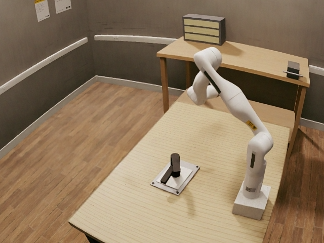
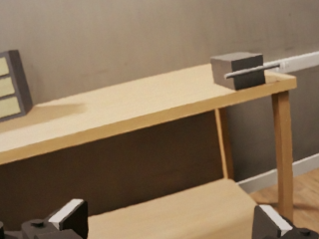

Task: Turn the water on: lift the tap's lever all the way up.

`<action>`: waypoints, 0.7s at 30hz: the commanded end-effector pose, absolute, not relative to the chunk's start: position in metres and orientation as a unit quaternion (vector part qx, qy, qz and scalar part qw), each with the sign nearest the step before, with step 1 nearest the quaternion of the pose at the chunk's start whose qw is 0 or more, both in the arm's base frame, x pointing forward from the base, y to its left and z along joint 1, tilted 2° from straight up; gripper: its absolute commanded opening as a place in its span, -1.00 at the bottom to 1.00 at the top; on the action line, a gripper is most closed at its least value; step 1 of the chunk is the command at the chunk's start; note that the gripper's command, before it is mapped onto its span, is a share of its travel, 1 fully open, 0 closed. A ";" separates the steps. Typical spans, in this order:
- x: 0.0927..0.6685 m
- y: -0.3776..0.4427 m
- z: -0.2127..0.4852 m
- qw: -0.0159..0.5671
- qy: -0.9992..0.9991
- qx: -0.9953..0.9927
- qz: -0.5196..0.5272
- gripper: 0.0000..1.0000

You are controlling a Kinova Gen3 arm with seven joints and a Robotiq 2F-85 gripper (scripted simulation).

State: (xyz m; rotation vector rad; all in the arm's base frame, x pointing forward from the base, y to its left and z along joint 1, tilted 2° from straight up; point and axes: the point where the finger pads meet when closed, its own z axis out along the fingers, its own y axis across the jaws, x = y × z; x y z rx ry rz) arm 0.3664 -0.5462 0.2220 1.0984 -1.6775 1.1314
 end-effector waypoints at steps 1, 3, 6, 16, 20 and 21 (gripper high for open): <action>0.374 -0.524 0.218 0.395 -0.676 0.450 0.431 1.00; 0.376 -0.509 0.210 0.387 -0.682 0.462 0.413 1.00; 0.380 -0.482 0.199 0.373 -0.692 0.484 0.384 1.00; 0.394 -0.396 0.170 0.323 -0.704 0.557 0.302 1.00; 0.399 -0.358 0.161 0.299 -0.701 0.588 0.270 1.00; 0.401 -0.348 0.158 0.292 -0.700 0.597 0.261 1.00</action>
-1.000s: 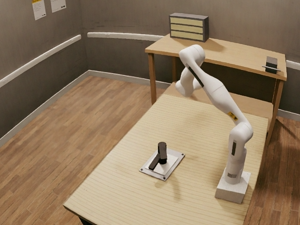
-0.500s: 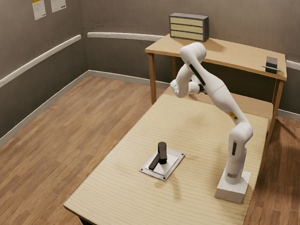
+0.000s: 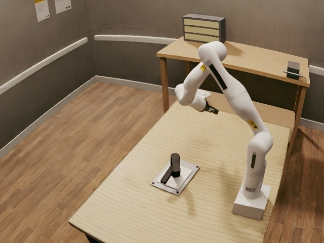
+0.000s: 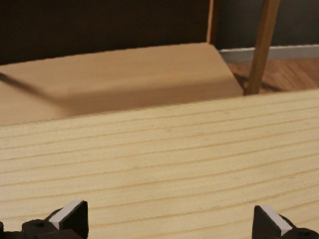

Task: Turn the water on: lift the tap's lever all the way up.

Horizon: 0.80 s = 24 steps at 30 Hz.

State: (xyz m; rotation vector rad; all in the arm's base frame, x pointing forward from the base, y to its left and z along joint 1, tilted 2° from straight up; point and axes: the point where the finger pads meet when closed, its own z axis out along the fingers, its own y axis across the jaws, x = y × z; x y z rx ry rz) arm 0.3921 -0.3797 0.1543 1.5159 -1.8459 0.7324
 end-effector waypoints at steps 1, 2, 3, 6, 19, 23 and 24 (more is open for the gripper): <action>0.402 -0.337 0.156 0.285 -0.698 0.606 0.253 1.00; 0.403 -0.327 0.154 0.278 -0.696 0.615 0.245 1.00; 0.404 -0.316 0.153 0.271 -0.694 0.623 0.237 1.00; 0.407 -0.284 0.148 0.249 -0.686 0.649 0.213 1.00; 0.410 -0.161 0.142 0.164 -0.635 0.743 0.134 1.00; 0.407 -0.117 0.143 0.133 -0.610 0.773 0.109 1.00; 0.407 -0.117 0.143 0.133 -0.610 0.773 0.109 1.00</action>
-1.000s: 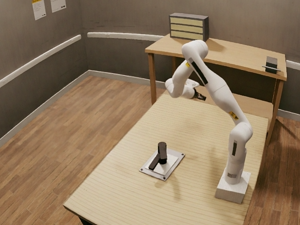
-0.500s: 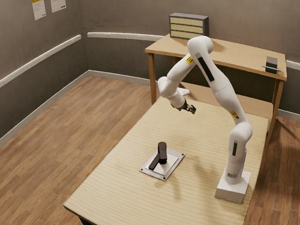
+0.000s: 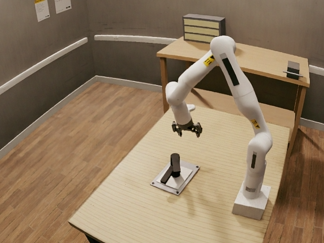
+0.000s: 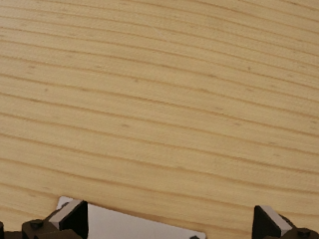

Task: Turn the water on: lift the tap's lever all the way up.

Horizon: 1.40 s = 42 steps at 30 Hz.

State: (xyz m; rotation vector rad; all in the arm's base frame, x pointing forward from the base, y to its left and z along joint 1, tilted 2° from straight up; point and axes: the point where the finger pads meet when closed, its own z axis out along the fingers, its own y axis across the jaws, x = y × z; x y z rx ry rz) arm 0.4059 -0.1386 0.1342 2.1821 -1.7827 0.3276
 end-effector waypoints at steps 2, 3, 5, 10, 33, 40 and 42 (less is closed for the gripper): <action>0.406 -0.103 0.144 0.123 -0.601 0.783 0.101 1.00; 0.404 -0.089 0.145 0.112 -0.592 0.793 0.094 1.00; 0.401 -0.068 0.147 0.097 -0.578 0.806 0.083 1.00; 0.392 -0.017 0.153 0.060 -0.540 0.838 0.058 1.00; 0.370 0.063 0.168 -0.002 -0.470 0.882 0.021 1.00; 0.370 0.063 0.168 -0.002 -0.470 0.882 0.021 -0.80; 0.370 0.063 0.168 -0.002 -0.470 0.882 0.021 -0.80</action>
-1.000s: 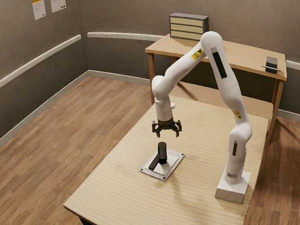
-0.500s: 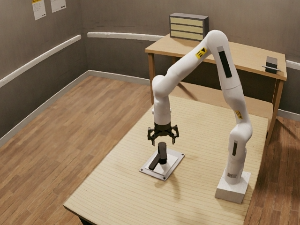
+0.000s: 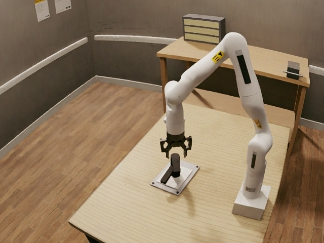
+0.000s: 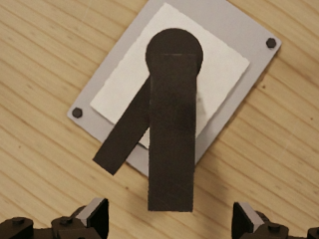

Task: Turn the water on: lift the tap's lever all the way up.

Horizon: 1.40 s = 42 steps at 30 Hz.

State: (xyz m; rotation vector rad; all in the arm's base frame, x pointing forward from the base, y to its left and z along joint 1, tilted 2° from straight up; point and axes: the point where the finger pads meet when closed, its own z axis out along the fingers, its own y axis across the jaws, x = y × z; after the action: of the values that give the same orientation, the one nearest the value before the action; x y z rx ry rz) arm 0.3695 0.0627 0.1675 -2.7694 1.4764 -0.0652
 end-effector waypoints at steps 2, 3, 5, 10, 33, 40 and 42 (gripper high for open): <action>0.370 0.063 0.168 0.002 0.470 -0.882 -0.021 -0.80; 0.370 0.063 0.168 0.002 0.470 -0.882 -0.021 -0.80; 0.370 0.063 0.168 0.002 0.470 -0.882 -0.021 -0.80; 0.370 0.063 0.168 0.002 0.470 -0.882 -0.021 -0.80; 0.370 0.063 0.168 0.002 0.470 -0.882 -0.021 -0.80; 0.370 0.063 0.168 0.002 0.470 -0.882 -0.021 0.51; 0.370 0.063 0.168 0.002 0.470 -0.882 -0.021 0.51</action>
State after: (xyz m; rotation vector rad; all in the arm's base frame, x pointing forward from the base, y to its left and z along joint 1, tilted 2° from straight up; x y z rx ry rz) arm 0.3695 0.0627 0.1675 -2.7694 1.4765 -0.0653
